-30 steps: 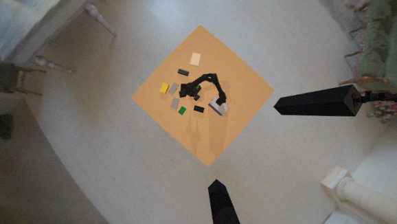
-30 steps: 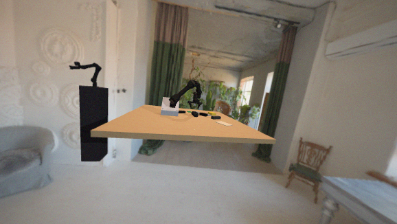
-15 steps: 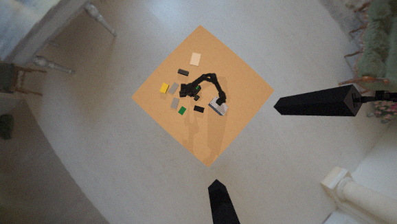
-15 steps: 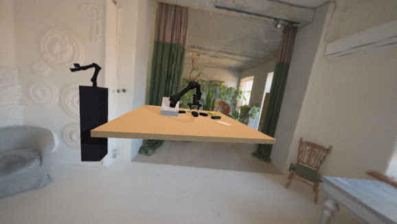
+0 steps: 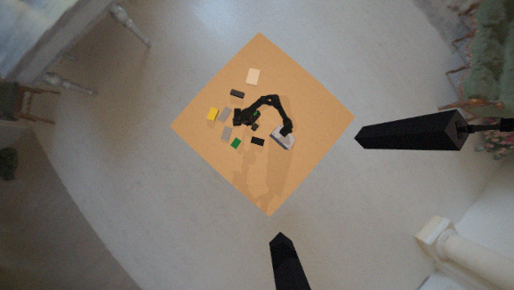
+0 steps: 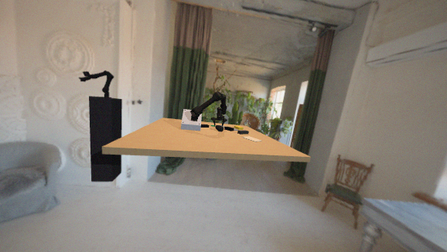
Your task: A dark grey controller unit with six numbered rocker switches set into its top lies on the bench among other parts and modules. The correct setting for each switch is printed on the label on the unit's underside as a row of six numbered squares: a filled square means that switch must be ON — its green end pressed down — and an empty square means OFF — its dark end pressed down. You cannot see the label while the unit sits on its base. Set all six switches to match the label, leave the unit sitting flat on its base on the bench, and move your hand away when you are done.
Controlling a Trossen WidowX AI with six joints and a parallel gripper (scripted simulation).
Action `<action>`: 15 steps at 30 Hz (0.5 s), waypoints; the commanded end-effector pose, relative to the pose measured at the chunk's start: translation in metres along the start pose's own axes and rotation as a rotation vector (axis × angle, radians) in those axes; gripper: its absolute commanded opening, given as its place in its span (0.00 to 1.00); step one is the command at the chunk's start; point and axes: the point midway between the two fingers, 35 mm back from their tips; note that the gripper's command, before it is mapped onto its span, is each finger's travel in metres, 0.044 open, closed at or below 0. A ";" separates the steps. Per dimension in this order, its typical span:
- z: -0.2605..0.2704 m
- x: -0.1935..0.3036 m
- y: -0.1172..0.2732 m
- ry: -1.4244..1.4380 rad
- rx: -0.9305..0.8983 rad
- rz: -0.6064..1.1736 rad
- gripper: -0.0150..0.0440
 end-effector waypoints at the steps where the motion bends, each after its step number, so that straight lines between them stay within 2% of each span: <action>1: -0.001 0.000 -0.002 0.010 0.000 -0.005 0.86; 6: -0.001 0.000 -0.002 0.010 0.000 -0.005 0.81; 15: -0.001 0.000 -0.002 0.010 0.000 -0.005 0.81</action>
Point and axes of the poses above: the point midway between the two fingers, 35 mm back from their tips, its own y axis back along the fingers, its own z axis across the jaws, x = y × z, and after that the axes turned 3 degrees about -y, right-handed
